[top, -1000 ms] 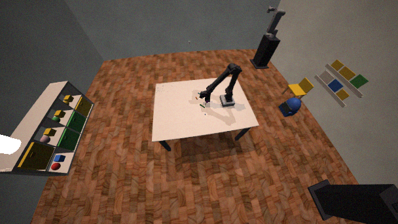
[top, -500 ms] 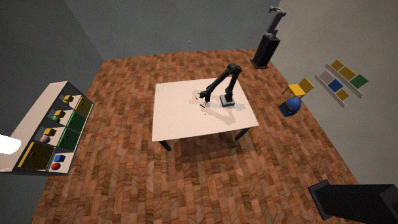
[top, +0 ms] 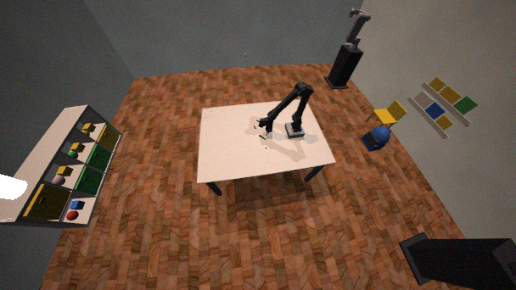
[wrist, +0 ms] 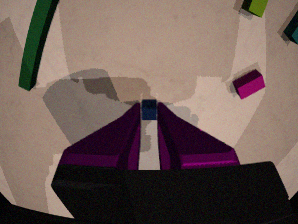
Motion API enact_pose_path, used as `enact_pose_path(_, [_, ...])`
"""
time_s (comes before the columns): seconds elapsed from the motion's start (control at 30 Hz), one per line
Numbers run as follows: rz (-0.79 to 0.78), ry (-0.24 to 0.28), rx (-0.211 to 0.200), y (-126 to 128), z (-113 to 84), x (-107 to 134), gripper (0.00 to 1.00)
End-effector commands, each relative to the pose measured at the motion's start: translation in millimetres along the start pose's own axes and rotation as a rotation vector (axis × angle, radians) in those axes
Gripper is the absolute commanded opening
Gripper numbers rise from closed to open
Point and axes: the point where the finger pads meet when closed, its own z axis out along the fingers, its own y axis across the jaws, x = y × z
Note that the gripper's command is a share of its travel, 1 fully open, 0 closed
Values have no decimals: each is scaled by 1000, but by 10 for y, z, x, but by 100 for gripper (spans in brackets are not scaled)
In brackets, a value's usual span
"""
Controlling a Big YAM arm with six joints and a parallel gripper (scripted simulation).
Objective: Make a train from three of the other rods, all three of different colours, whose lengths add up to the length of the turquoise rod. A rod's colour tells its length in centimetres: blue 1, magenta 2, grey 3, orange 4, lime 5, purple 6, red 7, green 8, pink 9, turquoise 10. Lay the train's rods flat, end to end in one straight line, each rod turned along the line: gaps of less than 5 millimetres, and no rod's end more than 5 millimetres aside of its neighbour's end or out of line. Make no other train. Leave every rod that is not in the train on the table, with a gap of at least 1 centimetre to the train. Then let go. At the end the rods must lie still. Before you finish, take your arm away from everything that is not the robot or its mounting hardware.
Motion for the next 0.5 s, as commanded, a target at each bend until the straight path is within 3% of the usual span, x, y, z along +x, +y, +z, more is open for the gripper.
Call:
enact_pose_path(0.0, [2,8,4,-39,49,4,16])
enact_pose_path(0.27, [2,8,4,-39,49,4,23])
enact_pose_path(0.47, [2,8,4,-39,49,4,23])
